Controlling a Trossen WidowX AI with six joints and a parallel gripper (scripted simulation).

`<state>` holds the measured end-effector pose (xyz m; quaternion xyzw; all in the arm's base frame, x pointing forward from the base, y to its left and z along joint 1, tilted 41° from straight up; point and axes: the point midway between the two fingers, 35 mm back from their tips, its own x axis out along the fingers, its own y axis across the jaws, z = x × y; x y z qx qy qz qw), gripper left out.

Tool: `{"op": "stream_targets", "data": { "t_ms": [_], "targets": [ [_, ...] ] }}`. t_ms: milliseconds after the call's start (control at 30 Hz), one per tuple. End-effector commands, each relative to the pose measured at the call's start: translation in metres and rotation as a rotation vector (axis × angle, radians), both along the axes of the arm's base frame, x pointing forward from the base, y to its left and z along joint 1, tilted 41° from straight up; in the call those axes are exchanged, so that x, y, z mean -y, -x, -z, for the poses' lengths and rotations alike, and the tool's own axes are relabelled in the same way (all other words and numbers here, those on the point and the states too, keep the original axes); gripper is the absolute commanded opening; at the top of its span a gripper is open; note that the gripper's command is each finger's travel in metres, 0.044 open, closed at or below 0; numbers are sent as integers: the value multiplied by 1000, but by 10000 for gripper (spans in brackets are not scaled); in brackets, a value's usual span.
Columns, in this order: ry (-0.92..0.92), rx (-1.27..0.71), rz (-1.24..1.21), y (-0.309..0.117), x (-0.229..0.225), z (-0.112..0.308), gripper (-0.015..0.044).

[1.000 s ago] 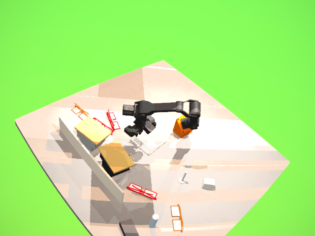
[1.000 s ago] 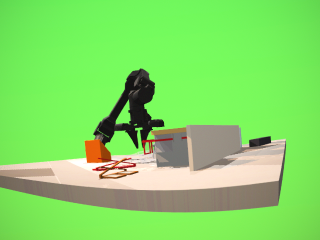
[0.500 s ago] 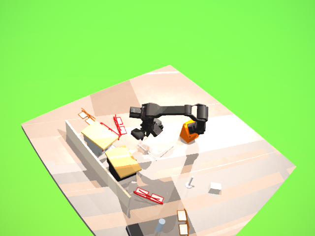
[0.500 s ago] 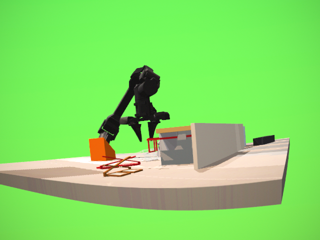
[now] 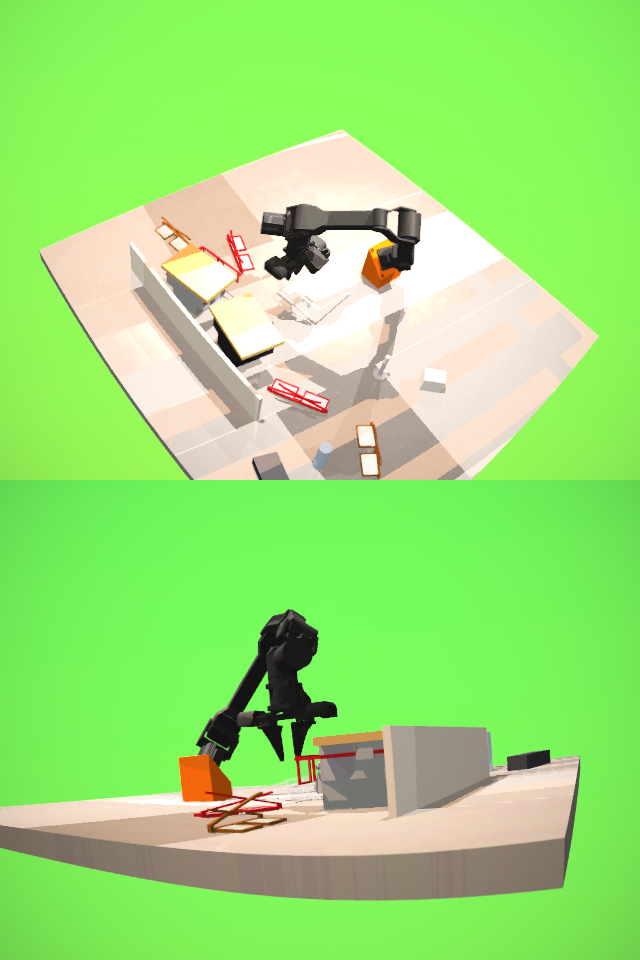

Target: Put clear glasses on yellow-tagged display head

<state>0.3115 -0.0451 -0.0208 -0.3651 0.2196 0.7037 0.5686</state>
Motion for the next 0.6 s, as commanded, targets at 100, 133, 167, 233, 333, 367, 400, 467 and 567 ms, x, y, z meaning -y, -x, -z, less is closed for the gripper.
{"op": "stream_targets", "data": {
  "t_ms": [100, 133, 167, 233, 333, 367, 400, 467, 567],
  "targets": [
    [4, 0, -4, 1, -4, 6, 140],
    [4, 0, -4, 1, -5, 7, 140],
    [4, 0, -4, 1, -6, 8, 140],
    [4, 0, -4, 1, -8, 11, 140],
    [4, 1, -4, 1, -11, 15, 140],
    [3, 1, -4, 1, -12, 16, 140],
    [3, 1, -4, 1, -13, 17, 140],
    [3, 1, -4, 1, -15, 20, 140],
    [3, 1, -4, 2, -18, 23, 140]
  ]
}}
